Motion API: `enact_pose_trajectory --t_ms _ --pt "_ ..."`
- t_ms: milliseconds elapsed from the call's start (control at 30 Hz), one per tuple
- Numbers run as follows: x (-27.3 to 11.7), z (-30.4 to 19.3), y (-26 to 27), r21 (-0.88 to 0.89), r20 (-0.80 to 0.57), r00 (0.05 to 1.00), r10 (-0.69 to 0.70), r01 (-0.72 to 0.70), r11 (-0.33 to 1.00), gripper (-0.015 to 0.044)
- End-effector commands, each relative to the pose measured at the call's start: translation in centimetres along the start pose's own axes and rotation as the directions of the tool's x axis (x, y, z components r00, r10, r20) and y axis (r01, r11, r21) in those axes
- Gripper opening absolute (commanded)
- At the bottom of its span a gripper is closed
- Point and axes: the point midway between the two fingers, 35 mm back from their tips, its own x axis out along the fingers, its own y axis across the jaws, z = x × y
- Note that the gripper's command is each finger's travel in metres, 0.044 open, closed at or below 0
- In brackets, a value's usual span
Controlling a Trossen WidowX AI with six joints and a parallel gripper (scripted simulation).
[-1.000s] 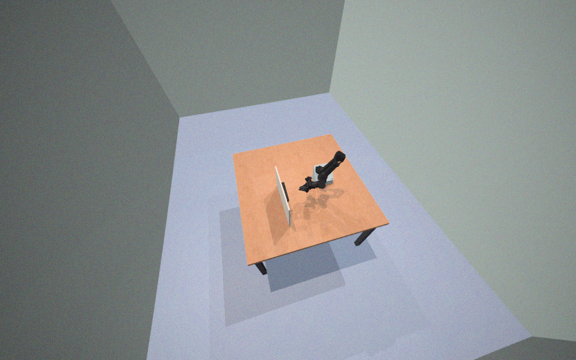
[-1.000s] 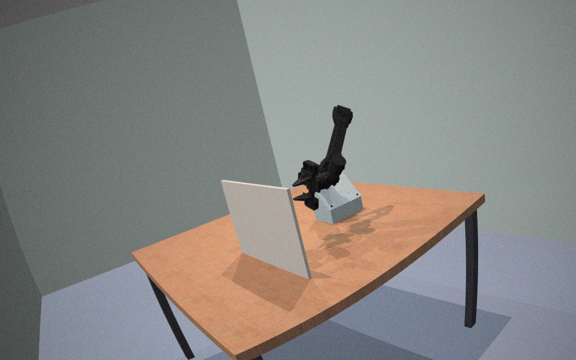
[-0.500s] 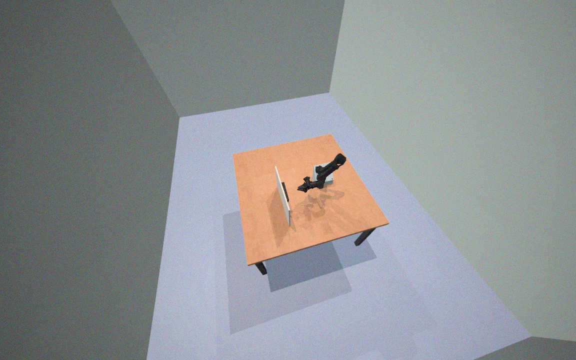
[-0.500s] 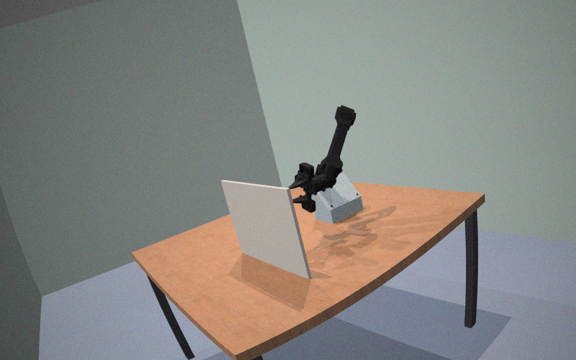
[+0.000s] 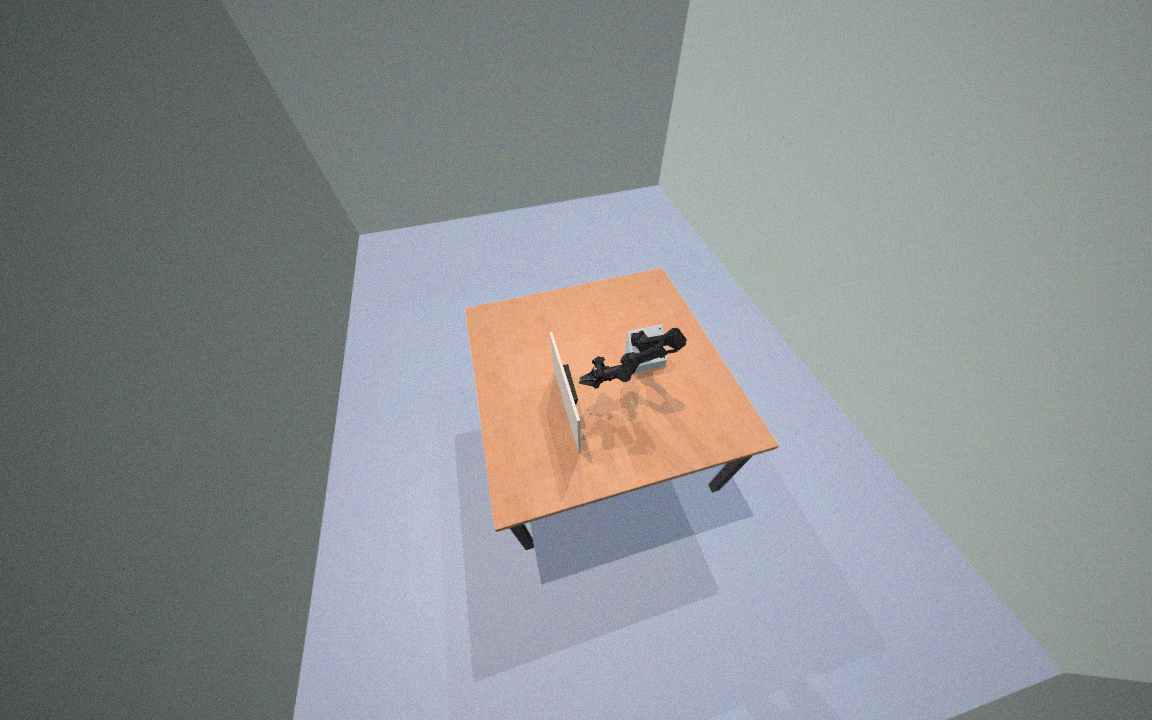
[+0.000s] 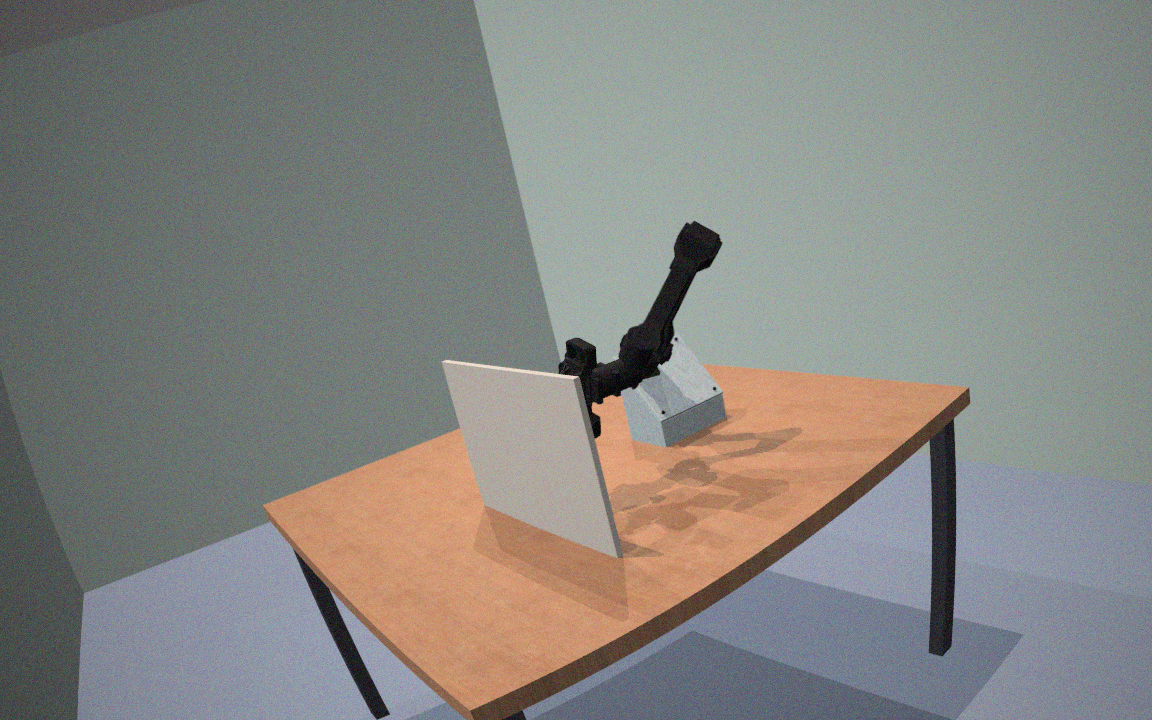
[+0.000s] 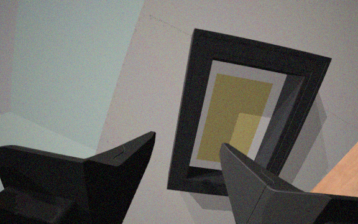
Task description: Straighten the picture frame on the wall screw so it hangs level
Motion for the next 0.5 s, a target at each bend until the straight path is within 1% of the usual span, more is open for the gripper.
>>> enact_pose_trajectory --t_ms 0,467 --pt "0.74 -0.12 0.05 0.007 -0.01 1.0 0.002 -0.002 1.0 0.026" --pt "0.89 -0.14 0.06 0.007 -0.01 1.0 0.002 -0.002 1.0 0.026"
